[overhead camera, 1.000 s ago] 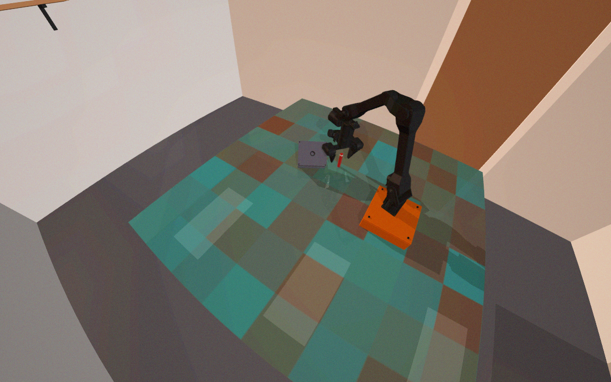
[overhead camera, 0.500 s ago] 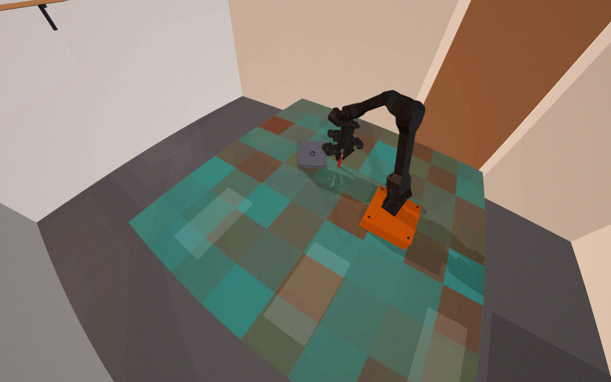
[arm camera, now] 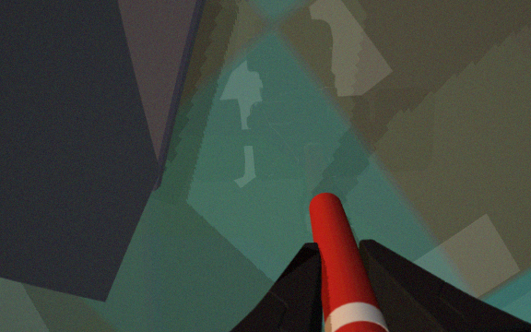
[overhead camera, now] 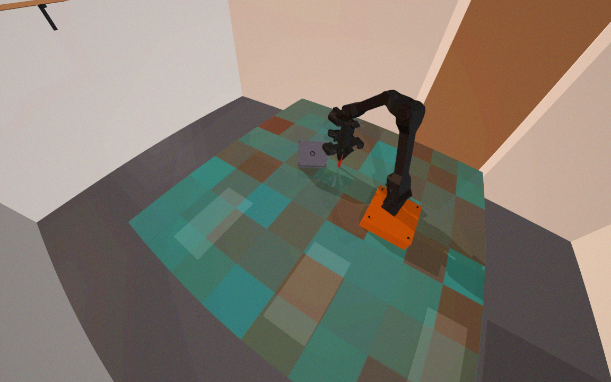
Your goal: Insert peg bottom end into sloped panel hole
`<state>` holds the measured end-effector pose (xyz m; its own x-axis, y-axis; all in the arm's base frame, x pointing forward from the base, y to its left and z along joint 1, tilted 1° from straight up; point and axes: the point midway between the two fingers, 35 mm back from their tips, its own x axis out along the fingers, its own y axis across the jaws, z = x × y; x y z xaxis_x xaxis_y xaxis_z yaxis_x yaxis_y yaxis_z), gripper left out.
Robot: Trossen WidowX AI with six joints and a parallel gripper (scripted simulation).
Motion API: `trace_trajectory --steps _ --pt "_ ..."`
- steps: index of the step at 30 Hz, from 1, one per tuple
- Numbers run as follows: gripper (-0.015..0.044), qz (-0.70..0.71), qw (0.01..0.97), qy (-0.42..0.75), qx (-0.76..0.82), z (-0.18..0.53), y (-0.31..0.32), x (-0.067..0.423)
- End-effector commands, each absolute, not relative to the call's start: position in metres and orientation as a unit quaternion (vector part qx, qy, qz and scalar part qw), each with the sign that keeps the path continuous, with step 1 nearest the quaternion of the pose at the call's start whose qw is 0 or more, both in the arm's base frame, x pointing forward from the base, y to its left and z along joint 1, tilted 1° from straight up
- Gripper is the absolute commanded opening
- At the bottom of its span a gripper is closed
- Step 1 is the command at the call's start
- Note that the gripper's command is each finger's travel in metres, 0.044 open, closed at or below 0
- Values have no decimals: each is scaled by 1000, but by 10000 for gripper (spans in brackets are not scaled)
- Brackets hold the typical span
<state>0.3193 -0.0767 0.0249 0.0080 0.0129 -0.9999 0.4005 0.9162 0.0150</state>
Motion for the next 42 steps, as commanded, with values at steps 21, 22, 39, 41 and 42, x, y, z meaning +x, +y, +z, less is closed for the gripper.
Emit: trace_trajectory --steps 21,22,39,41,42 --pt "0 -139 698 688 141 101 -74 320" --pt "0 -138 699 688 138 101 -74 320" --pt "0 -114 711 691 62 102 -58 324" --pt "0 -112 713 691 52 102 -56 325" --pt "0 -110 713 691 48 102 -55 325"
